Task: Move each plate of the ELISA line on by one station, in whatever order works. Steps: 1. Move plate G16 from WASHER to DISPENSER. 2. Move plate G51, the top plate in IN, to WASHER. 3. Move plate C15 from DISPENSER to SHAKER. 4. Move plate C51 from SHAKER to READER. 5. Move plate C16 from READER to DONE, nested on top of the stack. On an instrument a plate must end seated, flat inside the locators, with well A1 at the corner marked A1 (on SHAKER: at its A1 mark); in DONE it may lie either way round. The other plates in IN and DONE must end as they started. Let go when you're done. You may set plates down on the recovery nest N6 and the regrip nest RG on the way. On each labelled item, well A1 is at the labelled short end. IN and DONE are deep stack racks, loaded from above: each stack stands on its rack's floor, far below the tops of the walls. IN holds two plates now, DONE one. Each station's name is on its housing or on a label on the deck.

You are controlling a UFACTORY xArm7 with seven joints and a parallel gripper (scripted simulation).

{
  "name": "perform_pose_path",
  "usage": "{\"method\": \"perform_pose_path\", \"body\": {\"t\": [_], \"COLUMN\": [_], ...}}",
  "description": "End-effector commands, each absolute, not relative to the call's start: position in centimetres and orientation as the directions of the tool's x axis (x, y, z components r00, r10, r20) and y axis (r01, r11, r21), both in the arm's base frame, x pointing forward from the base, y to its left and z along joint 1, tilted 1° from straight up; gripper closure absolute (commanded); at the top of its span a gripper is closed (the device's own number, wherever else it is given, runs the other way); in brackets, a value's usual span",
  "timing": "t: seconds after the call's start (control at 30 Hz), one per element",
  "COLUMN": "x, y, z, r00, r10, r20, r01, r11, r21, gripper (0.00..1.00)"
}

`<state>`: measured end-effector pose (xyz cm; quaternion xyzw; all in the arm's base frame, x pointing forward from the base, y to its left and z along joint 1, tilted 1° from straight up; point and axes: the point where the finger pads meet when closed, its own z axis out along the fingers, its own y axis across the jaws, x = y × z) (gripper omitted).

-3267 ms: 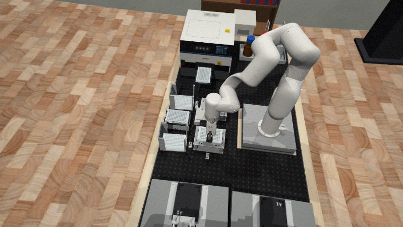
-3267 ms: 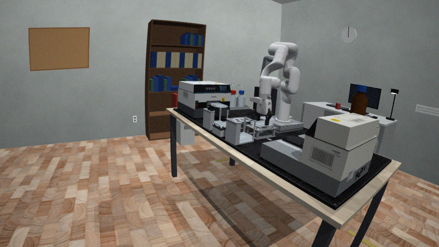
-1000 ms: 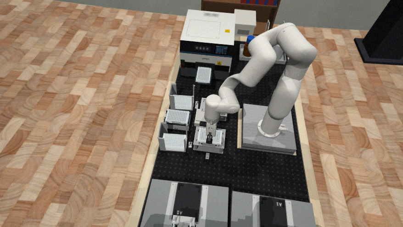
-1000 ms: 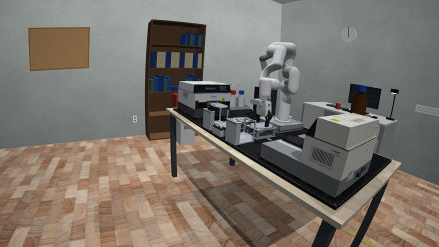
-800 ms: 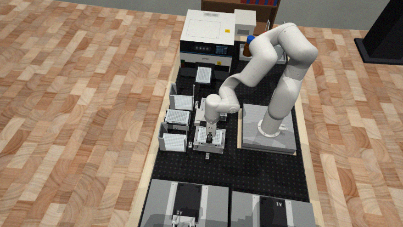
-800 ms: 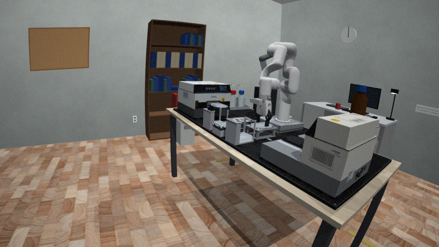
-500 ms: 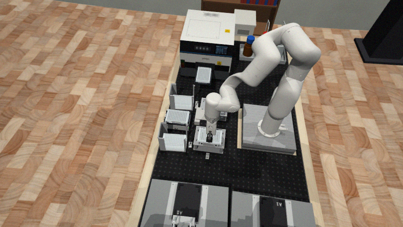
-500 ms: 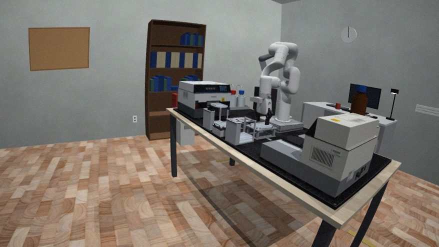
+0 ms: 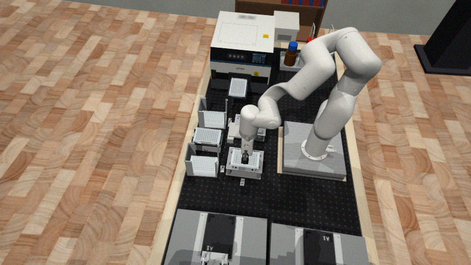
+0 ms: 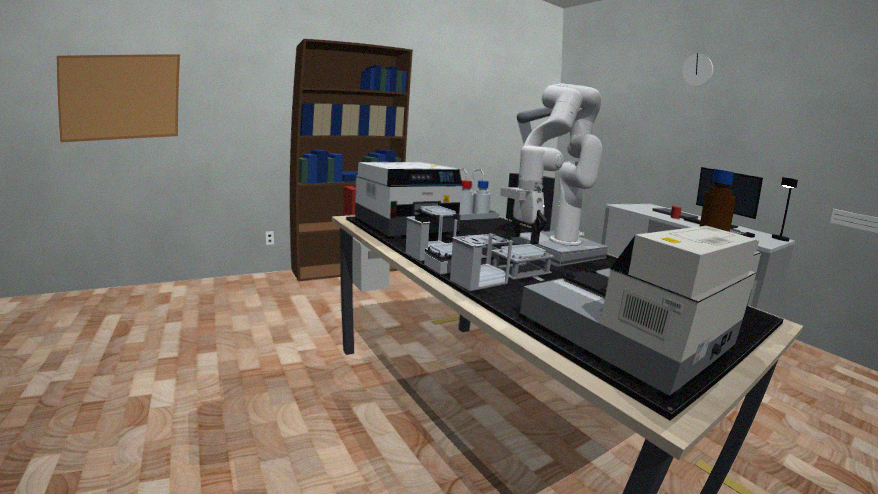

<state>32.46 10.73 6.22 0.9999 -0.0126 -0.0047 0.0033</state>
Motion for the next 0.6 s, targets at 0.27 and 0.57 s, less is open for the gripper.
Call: {"method": "perform_pose_path", "body": {"t": [0.27, 0.57], "x": [32.6, 32.6], "y": [10.8, 10.8], "z": [7.9, 8.8], "r00": [1.0, 1.0], "r10": [-0.025, -0.025], "r20": [-0.006, -0.006], "r01": [-0.025, -0.025], "r11": [-1.0, -1.0], "r21": [0.006, 0.006], "gripper": [0.0, 0.0]}}
